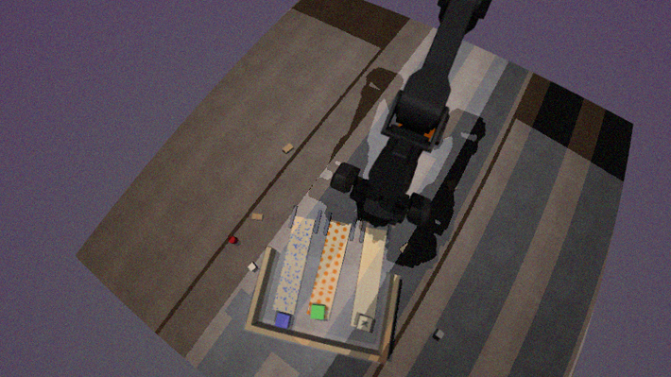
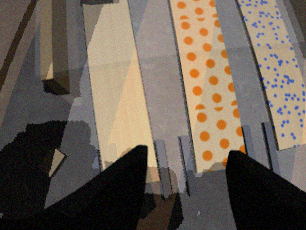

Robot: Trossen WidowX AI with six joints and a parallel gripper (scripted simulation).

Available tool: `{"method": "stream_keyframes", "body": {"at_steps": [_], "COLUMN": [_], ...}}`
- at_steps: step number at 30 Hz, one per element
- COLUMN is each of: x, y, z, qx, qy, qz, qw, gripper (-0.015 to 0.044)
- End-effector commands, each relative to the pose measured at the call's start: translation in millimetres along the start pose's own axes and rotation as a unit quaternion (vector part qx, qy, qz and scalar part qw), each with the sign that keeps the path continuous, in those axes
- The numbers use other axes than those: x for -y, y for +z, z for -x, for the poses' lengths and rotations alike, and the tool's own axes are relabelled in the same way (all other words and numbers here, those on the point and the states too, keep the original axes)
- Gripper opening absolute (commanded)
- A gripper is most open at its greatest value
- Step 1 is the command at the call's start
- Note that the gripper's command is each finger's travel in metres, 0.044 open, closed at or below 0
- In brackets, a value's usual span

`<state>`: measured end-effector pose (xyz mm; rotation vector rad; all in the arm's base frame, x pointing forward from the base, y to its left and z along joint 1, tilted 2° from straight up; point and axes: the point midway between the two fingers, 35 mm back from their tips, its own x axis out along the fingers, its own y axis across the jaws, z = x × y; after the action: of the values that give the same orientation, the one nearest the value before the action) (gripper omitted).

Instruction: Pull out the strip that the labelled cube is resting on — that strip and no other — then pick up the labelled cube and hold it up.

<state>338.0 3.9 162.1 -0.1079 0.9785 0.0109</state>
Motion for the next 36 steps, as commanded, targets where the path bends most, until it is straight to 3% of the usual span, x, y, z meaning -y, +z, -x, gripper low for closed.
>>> {"method": "stream_keyframes", "body": {"at_steps": [1,3,9,36], "x": [-16.2,-23.6,-41.8,-42.8], "y": [-4.4,-7.5,-22.1,-40.0], "z": [-26.7,-39.0,-69.4,-99.1], "qx": [-0.099,-0.147,-0.274,-0.278], "qy": [0.023,0.033,0.059,0.06], "qz": [0.04,0.059,0.109,0.111], "qw": [0.994,0.987,0.954,0.952], "gripper": [0.0059,0.0006,0.0,0.0]}}
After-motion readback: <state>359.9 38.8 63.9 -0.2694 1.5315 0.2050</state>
